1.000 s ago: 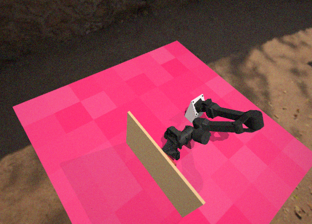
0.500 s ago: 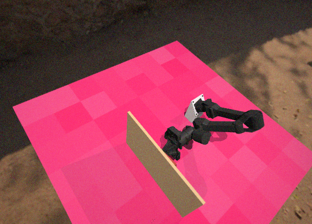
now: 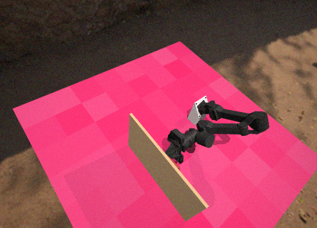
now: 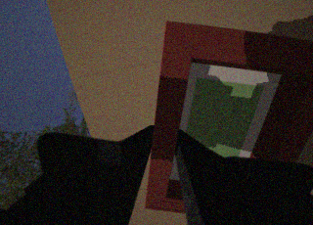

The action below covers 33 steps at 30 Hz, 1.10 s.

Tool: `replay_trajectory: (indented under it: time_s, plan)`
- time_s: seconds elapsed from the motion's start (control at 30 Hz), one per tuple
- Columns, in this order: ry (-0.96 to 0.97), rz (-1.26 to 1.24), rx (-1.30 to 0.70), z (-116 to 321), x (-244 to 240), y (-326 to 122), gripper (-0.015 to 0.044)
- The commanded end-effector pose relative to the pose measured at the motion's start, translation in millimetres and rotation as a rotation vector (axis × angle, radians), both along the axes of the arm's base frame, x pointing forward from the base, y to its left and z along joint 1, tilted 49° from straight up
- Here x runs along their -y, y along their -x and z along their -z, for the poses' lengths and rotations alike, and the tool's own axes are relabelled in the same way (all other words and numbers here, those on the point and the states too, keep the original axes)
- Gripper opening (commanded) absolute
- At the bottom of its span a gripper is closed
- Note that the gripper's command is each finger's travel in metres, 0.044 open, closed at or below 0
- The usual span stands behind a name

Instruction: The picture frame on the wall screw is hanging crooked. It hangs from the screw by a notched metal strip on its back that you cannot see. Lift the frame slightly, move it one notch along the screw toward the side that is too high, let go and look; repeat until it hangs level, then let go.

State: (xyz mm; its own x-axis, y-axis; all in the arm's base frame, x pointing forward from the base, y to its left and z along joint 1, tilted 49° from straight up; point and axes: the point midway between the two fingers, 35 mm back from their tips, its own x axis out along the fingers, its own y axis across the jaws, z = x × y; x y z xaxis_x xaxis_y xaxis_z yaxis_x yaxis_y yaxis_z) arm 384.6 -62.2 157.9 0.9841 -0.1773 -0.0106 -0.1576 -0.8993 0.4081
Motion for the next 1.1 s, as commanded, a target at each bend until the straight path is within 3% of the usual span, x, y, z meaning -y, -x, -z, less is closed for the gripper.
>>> replay_trajectory:
  time_s: [0.0, 1.07]
  plan:
    - [0.002, 0.012, 0.014, -4.8, 1.6, -0.3, 0.0]
    - [0.001, 0.012, 0.014, -1.8, -4.1, -1.4, 0.0]
